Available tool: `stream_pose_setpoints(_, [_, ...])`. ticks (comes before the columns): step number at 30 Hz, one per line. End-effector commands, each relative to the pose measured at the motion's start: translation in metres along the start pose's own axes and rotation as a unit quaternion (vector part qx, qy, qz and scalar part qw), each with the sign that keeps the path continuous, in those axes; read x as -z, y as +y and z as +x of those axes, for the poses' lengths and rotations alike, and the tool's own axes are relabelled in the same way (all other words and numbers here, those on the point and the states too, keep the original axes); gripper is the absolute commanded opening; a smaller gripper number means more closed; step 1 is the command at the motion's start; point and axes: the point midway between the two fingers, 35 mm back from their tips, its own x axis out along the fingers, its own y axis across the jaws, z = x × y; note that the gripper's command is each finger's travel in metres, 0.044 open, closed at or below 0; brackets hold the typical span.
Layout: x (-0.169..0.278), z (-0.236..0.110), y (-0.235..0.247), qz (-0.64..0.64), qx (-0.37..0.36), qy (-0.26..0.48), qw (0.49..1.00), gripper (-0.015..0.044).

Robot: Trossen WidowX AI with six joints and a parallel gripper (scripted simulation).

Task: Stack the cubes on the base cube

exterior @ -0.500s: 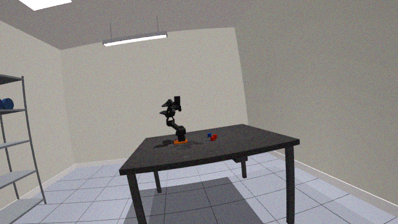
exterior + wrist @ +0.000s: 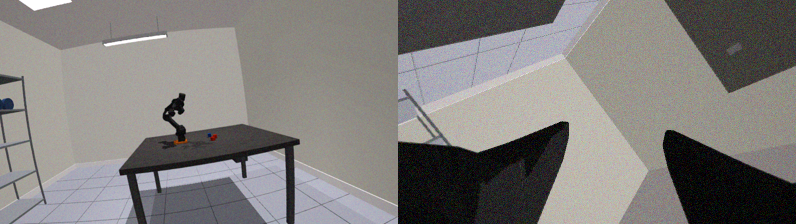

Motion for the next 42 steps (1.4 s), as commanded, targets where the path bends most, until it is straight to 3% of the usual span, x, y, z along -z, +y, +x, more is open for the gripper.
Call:
stream_pose_setpoints(1, [-0.029,-0.001,-0.024,-0.010,0.021,-0.071,0.997,0.0265])
stream_pose_setpoints(11, [-0.121,-0.032,-0.075,-0.068,0.048,-0.270,0.959,0.0265])
stream_pose_setpoints(21, [-0.211,-0.097,-0.091,-0.140,0.020,-0.441,0.886,0.0265])
stream_pose_setpoints(32, [-0.289,-0.193,-0.067,-0.235,-0.067,-0.569,0.785,0.0265])
stream_pose_setpoints(42, [-0.329,-0.279,-0.015,-0.324,-0.174,-0.613,0.699,0.0265])
